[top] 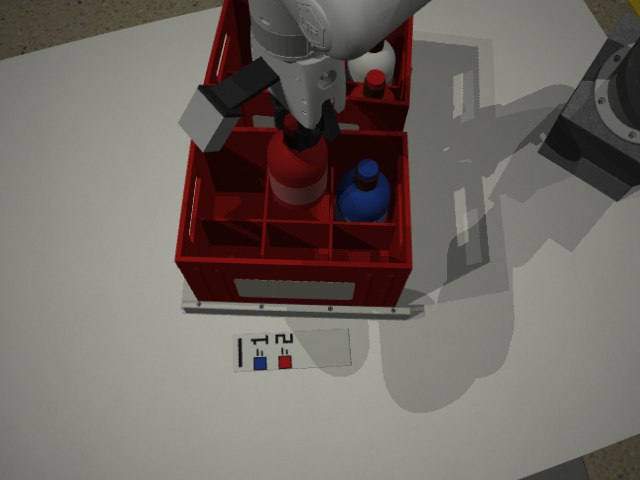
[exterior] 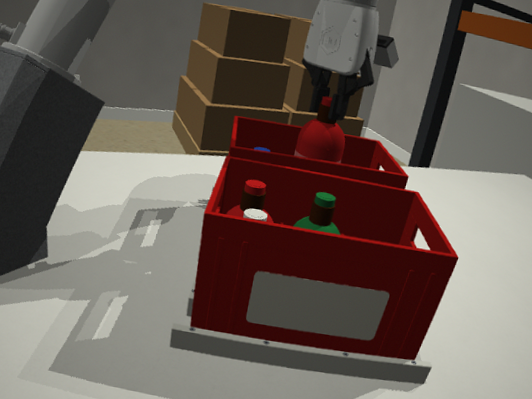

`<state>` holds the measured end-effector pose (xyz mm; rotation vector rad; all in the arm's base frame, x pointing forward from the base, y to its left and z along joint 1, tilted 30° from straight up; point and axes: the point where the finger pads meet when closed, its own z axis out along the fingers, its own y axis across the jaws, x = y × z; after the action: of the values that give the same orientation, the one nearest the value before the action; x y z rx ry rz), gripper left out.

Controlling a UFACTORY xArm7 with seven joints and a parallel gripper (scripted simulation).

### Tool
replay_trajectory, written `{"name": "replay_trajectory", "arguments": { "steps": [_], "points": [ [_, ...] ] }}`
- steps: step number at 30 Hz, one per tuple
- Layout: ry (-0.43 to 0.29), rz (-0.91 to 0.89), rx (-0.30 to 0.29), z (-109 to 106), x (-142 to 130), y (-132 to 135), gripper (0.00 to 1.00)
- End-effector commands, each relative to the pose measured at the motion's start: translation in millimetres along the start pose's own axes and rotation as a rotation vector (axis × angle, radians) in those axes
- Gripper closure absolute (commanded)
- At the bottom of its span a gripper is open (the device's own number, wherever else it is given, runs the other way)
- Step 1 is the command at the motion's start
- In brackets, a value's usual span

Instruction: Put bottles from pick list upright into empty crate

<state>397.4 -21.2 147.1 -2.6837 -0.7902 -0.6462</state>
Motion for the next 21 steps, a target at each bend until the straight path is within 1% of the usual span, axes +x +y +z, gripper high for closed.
{"name": "replay_trajectory", "arguments": {
  "steps": [1,21],
  "points": [
    [0.003,0.000,-0.003,3,1,1,1.00],
    [0.003,0.000,-0.003,21,1,1,1.00]
  ]
}}
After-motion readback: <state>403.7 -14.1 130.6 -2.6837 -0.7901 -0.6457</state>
